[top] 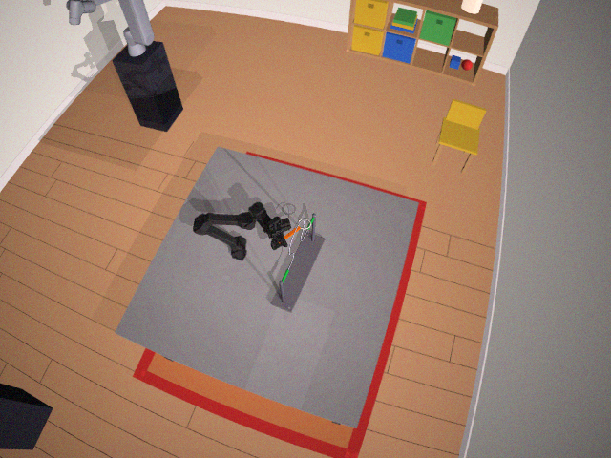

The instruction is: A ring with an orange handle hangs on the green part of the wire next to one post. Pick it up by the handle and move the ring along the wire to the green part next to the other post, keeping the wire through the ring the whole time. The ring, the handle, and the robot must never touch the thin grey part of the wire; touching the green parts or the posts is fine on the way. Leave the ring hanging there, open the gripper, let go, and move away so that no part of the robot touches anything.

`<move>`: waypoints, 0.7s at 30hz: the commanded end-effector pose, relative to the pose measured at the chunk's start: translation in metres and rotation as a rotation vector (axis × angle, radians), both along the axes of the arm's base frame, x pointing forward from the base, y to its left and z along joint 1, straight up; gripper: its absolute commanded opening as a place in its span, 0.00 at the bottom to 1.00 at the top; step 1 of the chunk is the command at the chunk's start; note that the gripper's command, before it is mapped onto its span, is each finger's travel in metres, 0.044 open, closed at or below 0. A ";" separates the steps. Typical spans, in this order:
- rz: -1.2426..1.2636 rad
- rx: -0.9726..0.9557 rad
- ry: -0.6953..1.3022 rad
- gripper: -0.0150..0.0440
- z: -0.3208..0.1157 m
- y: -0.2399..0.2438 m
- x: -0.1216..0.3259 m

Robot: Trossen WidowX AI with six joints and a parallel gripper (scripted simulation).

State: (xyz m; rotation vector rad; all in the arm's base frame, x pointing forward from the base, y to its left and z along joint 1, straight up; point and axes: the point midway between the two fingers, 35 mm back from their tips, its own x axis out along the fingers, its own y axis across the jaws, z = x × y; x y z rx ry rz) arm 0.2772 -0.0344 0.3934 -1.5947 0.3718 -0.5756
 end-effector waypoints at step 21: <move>-0.005 -0.308 0.025 0.00 0.012 0.003 -0.001</move>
